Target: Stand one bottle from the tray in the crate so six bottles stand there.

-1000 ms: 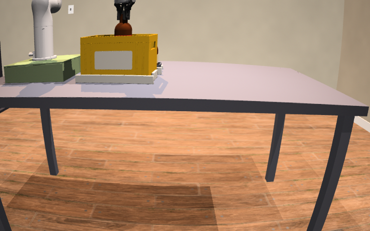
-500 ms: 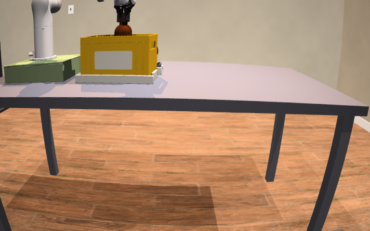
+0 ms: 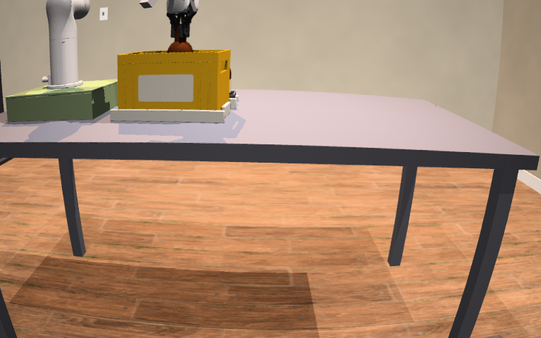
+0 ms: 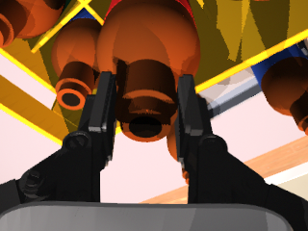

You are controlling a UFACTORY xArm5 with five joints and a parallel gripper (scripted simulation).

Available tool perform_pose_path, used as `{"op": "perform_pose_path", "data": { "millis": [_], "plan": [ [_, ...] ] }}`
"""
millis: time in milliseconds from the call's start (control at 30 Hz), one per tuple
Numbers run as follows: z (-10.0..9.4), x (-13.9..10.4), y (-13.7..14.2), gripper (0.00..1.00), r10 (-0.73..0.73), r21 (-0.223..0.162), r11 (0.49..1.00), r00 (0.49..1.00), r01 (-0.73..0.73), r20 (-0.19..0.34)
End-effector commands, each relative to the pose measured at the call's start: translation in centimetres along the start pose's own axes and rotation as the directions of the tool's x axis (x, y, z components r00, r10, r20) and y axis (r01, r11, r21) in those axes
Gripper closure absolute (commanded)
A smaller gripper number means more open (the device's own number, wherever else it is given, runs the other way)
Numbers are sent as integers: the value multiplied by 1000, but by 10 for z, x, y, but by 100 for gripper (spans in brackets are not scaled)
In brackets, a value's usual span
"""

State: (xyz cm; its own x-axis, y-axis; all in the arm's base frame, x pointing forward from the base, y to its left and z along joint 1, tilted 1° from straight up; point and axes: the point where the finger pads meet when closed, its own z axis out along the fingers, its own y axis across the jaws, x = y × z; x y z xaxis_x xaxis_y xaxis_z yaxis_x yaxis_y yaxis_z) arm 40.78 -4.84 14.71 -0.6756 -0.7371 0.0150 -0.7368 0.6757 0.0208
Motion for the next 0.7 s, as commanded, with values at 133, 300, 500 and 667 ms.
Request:
{"op": "perform_pose_path", "data": {
  "millis": [133,300,500,667],
  "plan": [
    [7,-1,-1,100,0,3,1000,1000,0,2],
    [10,-1,-1,100,0,3,1000,1000,0,2],
    [12,-1,-1,100,0,3,1000,1000,0,2],
    [13,-1,-1,100,0,3,1000,1000,0,2]
  ]
}}
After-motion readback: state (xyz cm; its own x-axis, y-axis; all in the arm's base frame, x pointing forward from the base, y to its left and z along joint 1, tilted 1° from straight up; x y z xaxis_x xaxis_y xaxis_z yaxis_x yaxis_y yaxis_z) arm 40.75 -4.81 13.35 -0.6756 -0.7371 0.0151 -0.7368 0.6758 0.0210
